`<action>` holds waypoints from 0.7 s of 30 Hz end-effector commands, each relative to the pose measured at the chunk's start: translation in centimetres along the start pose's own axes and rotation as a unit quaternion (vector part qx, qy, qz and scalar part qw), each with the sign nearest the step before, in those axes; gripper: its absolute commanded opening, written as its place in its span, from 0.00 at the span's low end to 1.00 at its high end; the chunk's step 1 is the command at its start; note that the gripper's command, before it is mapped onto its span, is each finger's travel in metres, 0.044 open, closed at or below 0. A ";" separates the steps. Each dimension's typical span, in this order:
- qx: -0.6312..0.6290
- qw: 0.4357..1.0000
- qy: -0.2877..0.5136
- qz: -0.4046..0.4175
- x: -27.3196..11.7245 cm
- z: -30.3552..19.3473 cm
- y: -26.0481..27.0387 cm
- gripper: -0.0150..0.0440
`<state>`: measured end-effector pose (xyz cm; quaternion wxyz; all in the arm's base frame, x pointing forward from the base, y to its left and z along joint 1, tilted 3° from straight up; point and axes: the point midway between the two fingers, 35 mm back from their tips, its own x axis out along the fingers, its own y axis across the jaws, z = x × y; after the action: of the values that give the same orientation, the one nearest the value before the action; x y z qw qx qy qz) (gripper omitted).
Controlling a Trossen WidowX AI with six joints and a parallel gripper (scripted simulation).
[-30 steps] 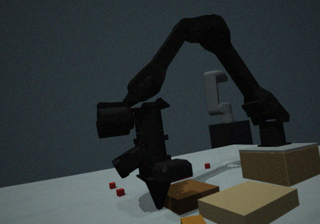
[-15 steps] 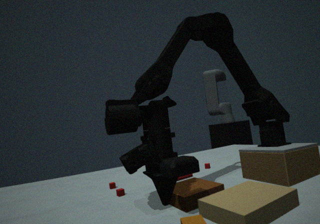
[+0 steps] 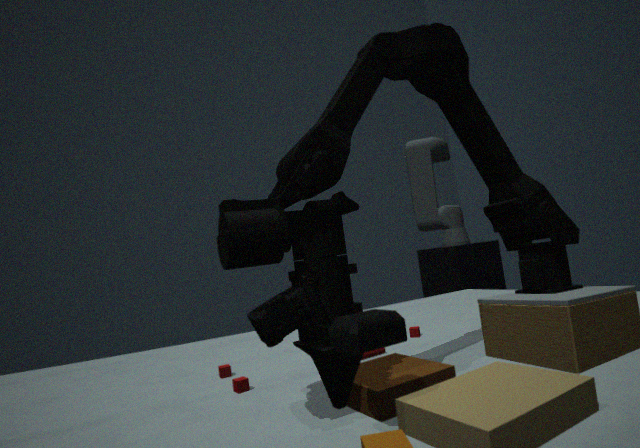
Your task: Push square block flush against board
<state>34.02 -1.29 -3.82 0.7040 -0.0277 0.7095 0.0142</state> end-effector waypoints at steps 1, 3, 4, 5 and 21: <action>-0.002 1.000 -0.001 -0.002 0.0 0.7 -0.1 0.25; -0.002 1.000 -0.001 -0.002 0.0 1.1 -0.1 0.25; -0.002 1.000 -0.001 -0.002 0.0 1.2 -0.1 0.25; -0.002 1.000 -0.001 -0.002 0.0 1.4 -0.1 0.25; -0.002 1.000 -0.003 -0.002 -0.1 3.9 0.0 0.25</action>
<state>37.46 -1.06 -3.64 0.7067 -0.0304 0.7067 0.0166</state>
